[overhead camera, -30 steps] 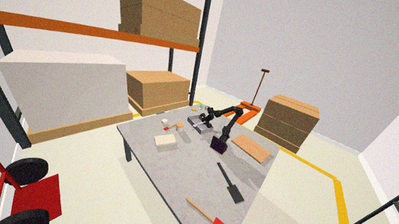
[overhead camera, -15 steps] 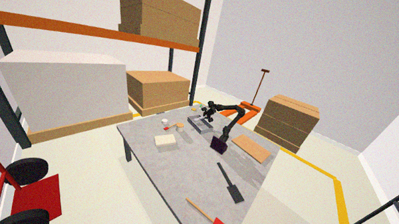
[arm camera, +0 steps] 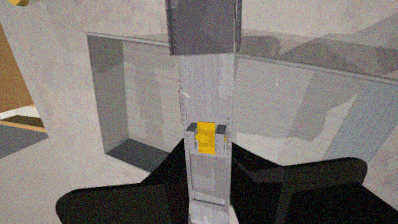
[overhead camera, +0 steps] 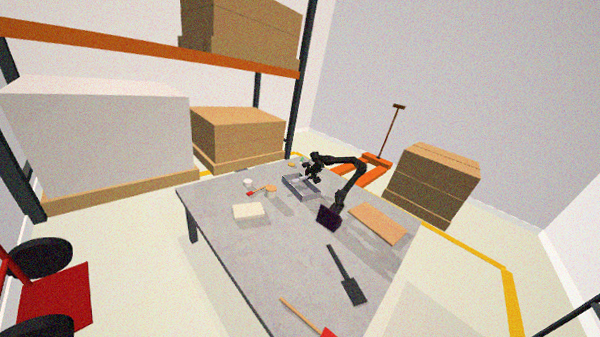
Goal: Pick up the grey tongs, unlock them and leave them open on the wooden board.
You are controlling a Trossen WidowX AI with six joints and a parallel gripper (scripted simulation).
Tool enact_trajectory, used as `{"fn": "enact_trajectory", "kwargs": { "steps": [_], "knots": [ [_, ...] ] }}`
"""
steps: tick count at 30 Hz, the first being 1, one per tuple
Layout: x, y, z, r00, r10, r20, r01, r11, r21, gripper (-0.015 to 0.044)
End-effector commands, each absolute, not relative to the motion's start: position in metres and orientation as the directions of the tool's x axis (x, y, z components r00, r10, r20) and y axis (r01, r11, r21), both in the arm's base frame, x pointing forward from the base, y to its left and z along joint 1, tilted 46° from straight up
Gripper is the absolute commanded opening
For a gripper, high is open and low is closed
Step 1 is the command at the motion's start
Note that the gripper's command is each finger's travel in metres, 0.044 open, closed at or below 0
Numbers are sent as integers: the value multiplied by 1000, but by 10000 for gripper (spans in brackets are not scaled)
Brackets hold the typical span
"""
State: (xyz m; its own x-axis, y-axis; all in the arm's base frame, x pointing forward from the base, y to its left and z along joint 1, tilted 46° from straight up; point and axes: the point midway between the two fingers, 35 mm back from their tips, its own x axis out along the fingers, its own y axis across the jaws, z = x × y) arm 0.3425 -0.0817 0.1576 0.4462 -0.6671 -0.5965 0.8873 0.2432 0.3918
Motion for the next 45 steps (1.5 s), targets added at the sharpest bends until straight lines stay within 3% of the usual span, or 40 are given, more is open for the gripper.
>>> {"fn": "enact_trajectory", "kwargs": {
  "steps": [1, 30, 45],
  "knots": [
    [344, -81, 158, 410, -673, -616, 904, 210, 372, -150],
    [336, -82, 158, 25, -717, -697, 991, -73, 111, -150],
    [326, -96, 172, 14, -703, -711, 984, -118, 136, -150]
  ]
}}
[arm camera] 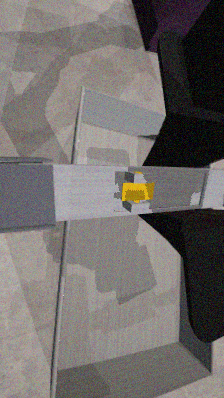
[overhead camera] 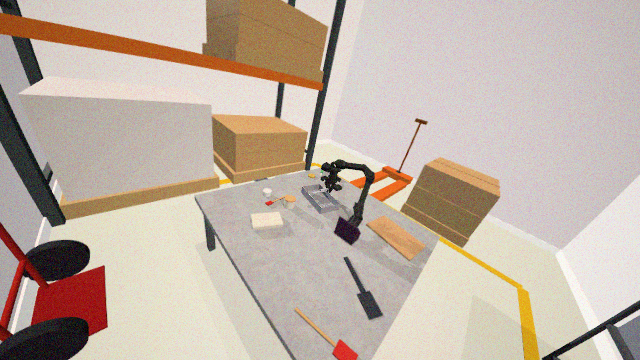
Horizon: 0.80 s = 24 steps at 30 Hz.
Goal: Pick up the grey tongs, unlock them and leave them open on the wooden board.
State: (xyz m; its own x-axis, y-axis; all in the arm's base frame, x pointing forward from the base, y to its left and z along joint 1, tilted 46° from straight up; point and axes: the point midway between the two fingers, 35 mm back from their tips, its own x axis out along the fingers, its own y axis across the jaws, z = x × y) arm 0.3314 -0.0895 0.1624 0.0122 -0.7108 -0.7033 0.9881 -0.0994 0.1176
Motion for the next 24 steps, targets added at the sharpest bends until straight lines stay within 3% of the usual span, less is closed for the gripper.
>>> {"fn": "enact_trajectory", "kwargs": {
  "steps": [1, 24],
  "knots": [
    [323, -101, 176, 12, -700, -714, 981, -132, 146, -150],
    [212, -177, 275, 17, -668, -744, 829, -407, 384, -150]
  ]
}}
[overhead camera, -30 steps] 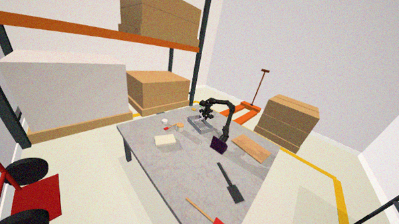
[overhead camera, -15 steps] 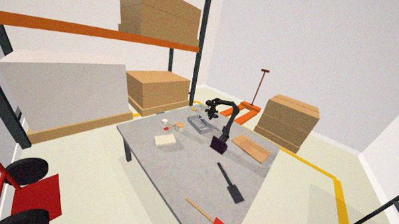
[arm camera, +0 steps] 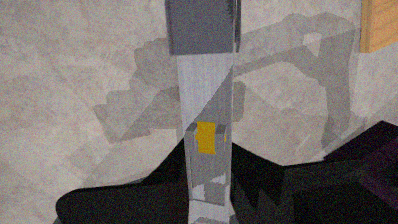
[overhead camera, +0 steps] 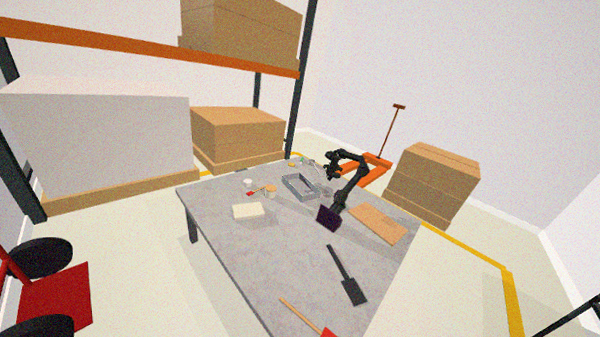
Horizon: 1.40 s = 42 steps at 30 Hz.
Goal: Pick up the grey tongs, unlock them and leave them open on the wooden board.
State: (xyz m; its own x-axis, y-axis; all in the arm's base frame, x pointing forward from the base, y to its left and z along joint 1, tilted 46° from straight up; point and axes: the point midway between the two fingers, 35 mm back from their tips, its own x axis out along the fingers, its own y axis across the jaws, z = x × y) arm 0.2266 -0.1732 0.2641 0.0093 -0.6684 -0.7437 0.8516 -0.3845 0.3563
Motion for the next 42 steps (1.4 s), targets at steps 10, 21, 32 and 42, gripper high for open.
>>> {"fn": "enact_trajectory", "kwargs": {
  "steps": [10, 21, 32, 42],
  "knots": [
    [149, -186, 309, 21, -687, -726, 720, -494, 488, -150],
    [82, -175, 338, 14, -727, -687, 583, -552, 596, -150],
    [70, -180, 334, -20, -700, -714, 566, -596, 569, -150],
    [53, -189, 324, -66, -638, -767, 541, -669, 509, -150]
  ]
}}
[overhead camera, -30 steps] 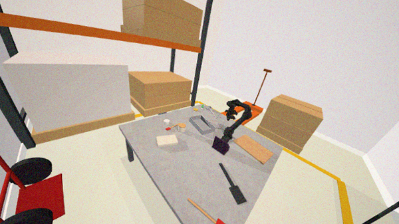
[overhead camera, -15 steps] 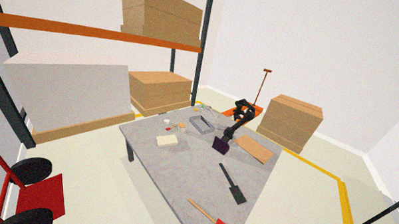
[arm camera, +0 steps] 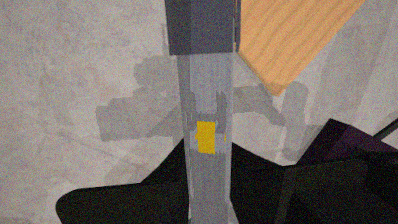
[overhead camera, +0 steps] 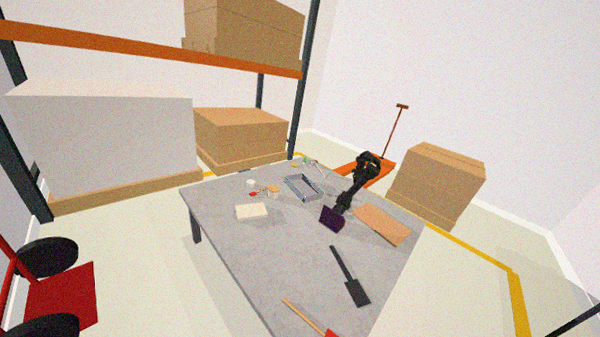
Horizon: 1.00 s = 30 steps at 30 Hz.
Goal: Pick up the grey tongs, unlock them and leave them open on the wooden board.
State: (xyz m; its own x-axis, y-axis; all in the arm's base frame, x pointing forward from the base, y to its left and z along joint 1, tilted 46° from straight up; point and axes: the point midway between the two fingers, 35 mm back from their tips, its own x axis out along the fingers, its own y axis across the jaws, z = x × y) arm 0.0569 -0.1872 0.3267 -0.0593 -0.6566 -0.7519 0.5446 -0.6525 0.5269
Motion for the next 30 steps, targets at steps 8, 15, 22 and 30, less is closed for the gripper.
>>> {"fn": "enact_trajectory", "kwargs": {
  "steps": [8, 15, 22, 30],
  "knots": [
    [40, -195, 317, -89, -587, -805, 513, -719, 468, -150],
    [27, -200, 311, -99, -542, -834, 483, -759, 436, -150],
    [13, -204, 305, -99, -502, -859, 450, -793, 411, -150],
    [-2, -208, 300, -89, -463, -882, 409, -824, 391, -150]
  ]
}}
